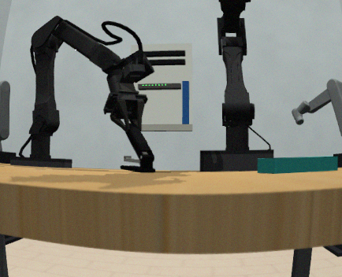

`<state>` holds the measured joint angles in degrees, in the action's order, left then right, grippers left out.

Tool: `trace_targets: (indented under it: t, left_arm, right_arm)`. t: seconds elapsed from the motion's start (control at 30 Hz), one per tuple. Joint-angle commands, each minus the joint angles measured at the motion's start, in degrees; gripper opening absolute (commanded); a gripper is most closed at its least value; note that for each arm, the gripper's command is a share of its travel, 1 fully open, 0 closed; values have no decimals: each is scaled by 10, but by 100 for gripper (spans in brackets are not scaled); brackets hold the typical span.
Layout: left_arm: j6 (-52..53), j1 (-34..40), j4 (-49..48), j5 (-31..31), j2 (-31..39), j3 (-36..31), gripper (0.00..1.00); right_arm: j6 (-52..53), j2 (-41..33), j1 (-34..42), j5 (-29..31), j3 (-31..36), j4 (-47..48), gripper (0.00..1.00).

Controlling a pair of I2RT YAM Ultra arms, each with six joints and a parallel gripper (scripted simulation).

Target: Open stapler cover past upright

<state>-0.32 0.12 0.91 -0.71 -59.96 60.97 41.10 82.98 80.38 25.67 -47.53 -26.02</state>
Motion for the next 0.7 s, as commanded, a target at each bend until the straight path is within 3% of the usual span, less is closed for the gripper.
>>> trace_targets:
  t: [0.0, 0.67]
  left_arm:
    - [3, -3, -11, 7, 0, -7, 57]
    - [3, -3, -11, 7, 0, -7, 57]
  right_arm:
    - [-11, 17, -20, -37, -46, -61, 22]
    - [-52, 111, -97, -150, -229, -242, 22]
